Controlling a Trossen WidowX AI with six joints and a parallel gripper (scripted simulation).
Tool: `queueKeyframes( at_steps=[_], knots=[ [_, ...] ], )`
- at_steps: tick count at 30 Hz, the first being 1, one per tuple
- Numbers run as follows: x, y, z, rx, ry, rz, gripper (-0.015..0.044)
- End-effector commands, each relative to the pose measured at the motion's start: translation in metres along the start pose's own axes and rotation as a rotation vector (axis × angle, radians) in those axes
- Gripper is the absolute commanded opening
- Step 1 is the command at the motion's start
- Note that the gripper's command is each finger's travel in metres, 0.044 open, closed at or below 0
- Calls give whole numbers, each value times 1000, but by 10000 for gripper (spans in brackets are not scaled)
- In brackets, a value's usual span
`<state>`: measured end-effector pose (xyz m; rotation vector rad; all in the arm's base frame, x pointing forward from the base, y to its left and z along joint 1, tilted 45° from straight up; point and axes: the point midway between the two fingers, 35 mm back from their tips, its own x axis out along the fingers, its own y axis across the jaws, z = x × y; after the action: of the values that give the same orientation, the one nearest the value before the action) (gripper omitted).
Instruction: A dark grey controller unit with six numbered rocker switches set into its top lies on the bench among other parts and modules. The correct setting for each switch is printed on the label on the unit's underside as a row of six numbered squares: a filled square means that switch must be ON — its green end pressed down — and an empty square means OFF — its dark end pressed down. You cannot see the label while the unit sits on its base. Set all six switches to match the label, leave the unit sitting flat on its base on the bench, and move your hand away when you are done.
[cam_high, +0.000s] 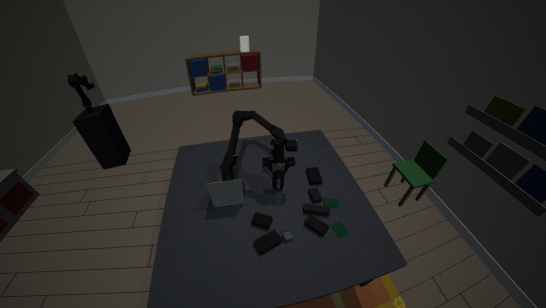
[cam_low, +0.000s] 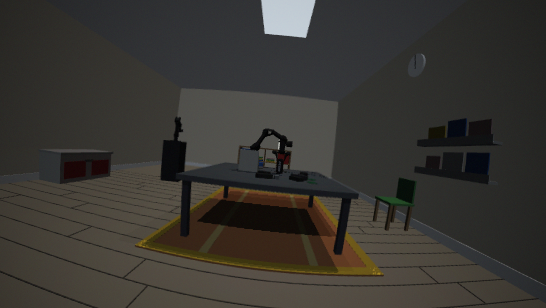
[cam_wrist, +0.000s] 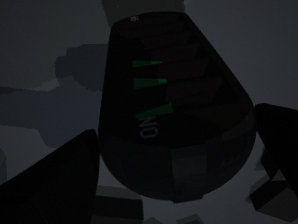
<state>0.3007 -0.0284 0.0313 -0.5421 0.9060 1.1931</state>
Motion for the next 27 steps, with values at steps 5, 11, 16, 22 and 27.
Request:
queueKeyframes(
  at_steps=[5,11,16,22,27],
  knots=[
    [0,0,10,-4,-30,2,338],
    [0,0,15,-4,-45,2,338],
    [-1,0,19,-4,-56,2,338],
    [-1,0,23,-4,-70,2,338],
    [-1,0,27,-4,-82,2,338]
  ],
)
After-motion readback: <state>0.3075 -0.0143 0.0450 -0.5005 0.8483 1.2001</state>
